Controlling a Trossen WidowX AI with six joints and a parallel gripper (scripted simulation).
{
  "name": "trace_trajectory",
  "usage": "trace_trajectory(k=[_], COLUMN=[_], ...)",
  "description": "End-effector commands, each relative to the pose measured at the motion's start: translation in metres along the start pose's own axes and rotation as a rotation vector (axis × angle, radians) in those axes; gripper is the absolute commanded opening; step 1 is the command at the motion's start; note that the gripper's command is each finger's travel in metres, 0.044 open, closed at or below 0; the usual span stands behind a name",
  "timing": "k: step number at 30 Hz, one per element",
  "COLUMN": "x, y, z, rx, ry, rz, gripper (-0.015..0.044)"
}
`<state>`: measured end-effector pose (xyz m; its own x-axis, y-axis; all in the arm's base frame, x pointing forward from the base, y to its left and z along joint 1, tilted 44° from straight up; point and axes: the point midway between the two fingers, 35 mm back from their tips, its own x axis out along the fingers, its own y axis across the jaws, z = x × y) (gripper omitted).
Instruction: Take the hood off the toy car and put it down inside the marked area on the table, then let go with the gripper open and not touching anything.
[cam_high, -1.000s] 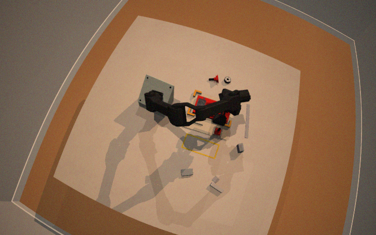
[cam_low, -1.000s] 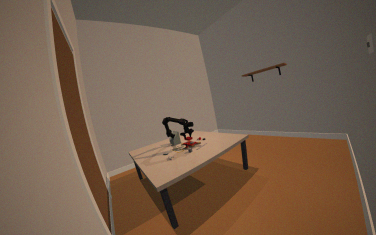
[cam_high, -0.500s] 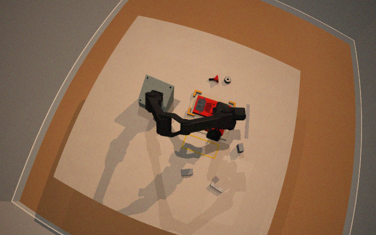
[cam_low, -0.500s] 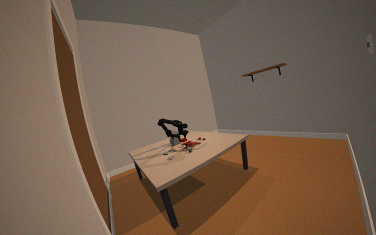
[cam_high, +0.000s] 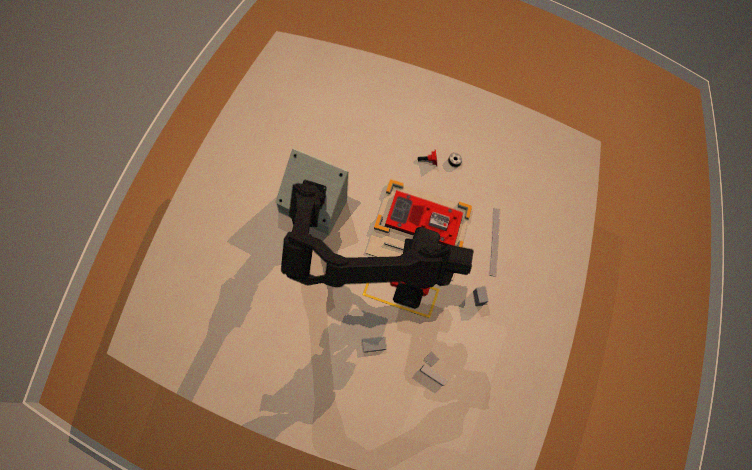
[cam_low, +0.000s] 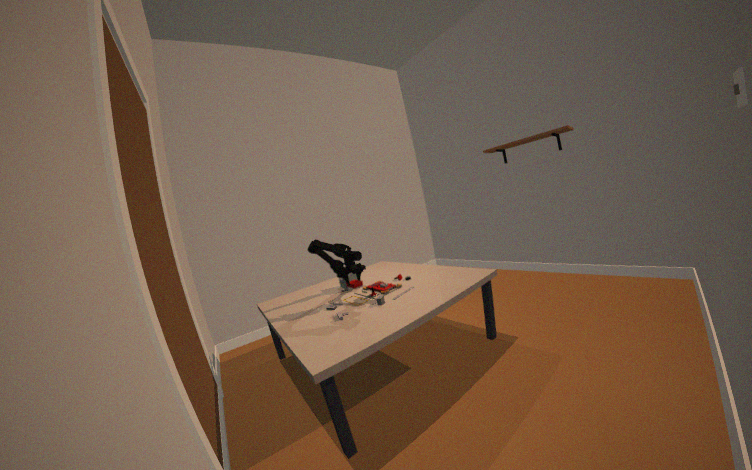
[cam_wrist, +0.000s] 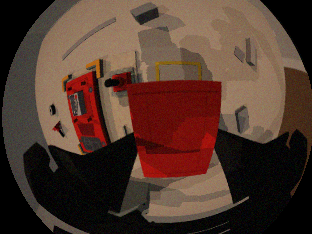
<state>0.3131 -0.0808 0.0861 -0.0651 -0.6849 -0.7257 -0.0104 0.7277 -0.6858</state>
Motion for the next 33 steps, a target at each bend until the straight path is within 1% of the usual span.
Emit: trace_trajectory(k=[1,33], x=[0.000,0.024], y=[-0.014,-0.016], z=[-0.008,-0.007], rx=[-0.008,-0.008], ry=[0.002,0.002], rz=[-0.009,-0.008], gripper=[0.0000,0.0000])
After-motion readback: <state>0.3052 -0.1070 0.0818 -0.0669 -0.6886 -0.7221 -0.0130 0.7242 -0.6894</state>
